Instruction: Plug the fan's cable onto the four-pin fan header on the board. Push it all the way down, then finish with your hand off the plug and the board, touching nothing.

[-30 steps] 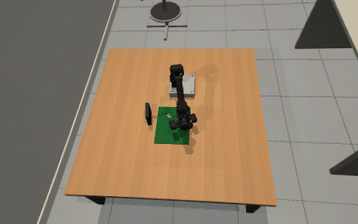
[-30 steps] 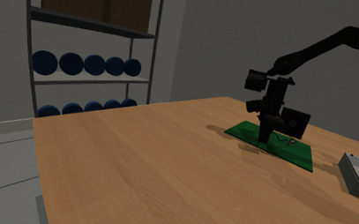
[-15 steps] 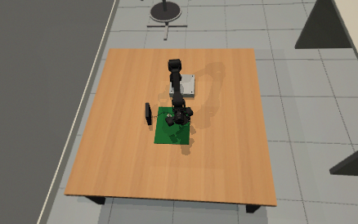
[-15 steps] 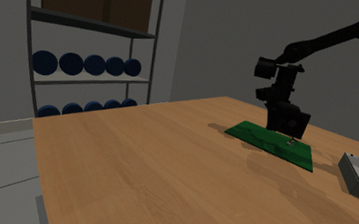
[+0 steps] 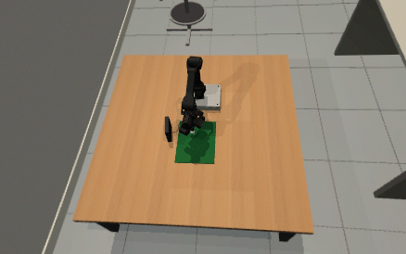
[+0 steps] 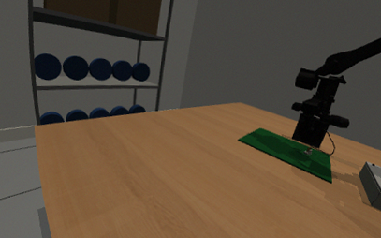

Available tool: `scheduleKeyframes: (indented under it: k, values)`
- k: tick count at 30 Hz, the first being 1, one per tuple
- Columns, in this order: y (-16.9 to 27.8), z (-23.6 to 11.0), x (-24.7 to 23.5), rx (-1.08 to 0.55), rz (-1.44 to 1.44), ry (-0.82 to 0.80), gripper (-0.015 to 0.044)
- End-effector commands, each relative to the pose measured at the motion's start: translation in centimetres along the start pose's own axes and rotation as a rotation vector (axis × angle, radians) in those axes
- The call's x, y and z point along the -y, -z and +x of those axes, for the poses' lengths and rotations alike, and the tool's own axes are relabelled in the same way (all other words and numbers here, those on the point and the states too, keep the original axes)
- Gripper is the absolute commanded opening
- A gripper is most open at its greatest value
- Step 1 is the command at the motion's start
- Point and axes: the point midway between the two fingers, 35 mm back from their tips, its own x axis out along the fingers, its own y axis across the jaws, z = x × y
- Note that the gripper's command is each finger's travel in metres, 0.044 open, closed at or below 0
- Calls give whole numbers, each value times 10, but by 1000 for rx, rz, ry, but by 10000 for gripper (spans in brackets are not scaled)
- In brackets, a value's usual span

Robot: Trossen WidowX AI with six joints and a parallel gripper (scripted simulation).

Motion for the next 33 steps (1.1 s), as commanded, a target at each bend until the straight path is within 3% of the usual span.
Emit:
scheduleKeyframes:
  k: [1, 33]
  values:
    - [16, 3, -9, 2, -91, -3, 0]
    - [7, 2, -9, 3, -94, -3, 0]
